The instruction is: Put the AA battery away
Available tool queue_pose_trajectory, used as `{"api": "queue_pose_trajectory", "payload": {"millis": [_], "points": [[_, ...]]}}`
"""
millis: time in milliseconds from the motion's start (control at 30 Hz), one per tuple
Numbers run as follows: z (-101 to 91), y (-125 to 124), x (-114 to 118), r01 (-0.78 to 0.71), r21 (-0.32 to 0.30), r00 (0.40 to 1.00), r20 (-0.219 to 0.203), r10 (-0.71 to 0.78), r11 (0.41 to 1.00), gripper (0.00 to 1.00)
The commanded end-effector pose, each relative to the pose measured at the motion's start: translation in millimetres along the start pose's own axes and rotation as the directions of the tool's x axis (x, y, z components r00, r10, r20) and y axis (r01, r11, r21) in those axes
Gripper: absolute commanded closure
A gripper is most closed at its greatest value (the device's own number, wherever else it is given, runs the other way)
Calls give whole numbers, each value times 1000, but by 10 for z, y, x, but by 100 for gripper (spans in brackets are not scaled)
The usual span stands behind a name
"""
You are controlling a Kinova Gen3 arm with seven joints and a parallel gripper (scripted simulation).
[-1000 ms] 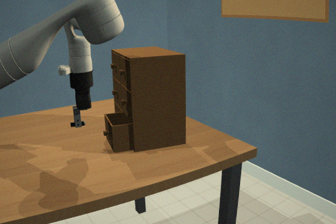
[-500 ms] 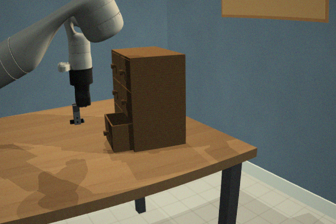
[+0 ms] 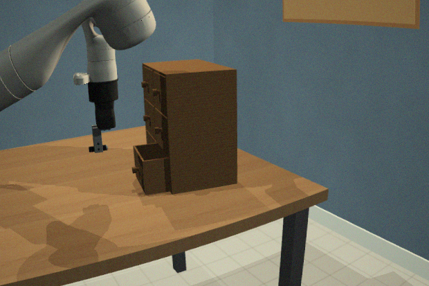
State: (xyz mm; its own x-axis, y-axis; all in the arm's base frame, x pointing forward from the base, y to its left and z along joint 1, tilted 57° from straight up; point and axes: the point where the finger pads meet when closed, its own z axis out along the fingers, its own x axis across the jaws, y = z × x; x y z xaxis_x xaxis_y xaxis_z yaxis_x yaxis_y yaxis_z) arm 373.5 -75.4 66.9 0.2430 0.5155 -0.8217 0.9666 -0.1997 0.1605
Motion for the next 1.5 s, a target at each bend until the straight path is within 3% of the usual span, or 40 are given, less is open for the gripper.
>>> {"api": "queue_pose_trajectory", "payload": {"millis": [0, 433, 867, 1367, 1467], "points": [[-19, 6, 6, 0, -3, 1000, -2, 0, 1000, 69], [-18, 5, 6, 0, -13, 1000, -2, 0, 1000, 69], [-15, -2, 6, 0, -76, 1000, -2, 0, 997, 69], [-7, -21, 6, -1, -263, 1000, -2, 0, 965, 69], [-6, -22, 6, -1, -278, 1000, -2, 0, 961, 69]]}}
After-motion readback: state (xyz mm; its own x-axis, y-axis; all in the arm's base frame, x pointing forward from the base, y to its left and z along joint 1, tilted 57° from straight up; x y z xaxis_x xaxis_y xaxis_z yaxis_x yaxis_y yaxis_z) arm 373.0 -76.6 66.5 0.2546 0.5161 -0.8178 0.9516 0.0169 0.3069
